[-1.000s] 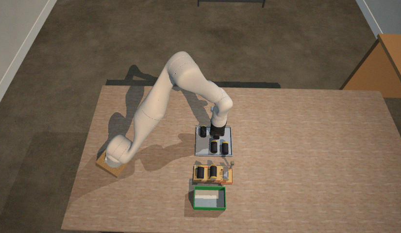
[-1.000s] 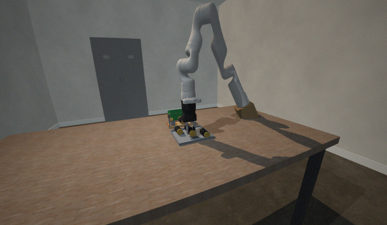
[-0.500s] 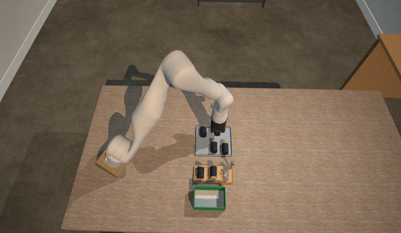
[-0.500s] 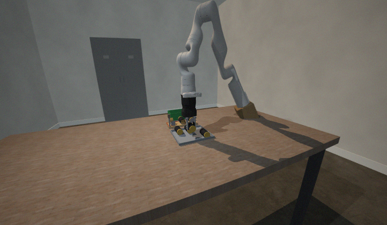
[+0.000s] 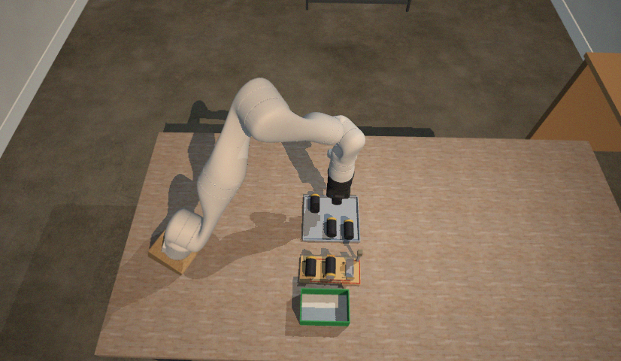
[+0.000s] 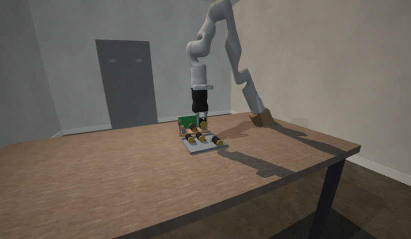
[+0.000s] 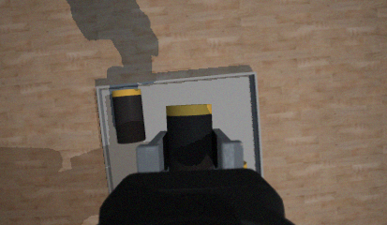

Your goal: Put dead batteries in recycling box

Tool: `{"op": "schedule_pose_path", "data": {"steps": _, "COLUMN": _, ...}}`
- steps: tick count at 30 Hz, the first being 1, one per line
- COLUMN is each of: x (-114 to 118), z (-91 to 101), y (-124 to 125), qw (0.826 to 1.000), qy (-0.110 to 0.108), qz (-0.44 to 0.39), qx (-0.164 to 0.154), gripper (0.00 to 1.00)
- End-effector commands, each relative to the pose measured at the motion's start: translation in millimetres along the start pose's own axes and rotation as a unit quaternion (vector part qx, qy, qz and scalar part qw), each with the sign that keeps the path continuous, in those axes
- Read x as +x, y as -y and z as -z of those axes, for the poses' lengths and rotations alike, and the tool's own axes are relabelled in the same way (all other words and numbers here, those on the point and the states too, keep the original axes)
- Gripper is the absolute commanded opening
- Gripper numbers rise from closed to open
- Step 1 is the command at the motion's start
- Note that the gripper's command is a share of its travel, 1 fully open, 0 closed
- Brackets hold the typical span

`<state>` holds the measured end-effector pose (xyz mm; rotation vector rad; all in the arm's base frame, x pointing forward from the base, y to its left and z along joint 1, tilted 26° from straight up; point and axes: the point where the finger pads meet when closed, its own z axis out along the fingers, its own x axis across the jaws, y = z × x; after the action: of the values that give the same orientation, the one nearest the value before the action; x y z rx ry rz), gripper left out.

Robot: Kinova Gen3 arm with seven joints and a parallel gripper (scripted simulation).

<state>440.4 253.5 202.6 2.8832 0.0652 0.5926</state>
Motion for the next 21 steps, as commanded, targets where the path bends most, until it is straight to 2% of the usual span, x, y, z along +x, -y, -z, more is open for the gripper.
{"op": "schedule_pose_path", "data": {"steps": 1, "x": 1.4, "z": 21.6, "y": 9.2, "qw": 1.000, "qy": -0.006, "qz": 0.004, "qx": 0.013, "gripper": 0.57}}
{"op": "schedule_pose_path", "data": {"steps": 5, "x": 1.3, "z": 28.2, "y": 9.0, "qw": 1.000, "qy": -0.006, "qz": 0.004, "qx": 0.013, "gripper": 0.57}}
{"op": "schedule_pose_path", "data": {"steps": 21, "x": 1.3, "z": 28.3, "y": 9.0, "qw": 1.000, "qy": -0.006, "qz": 0.013, "qx": 0.013, "gripper": 0.57}}
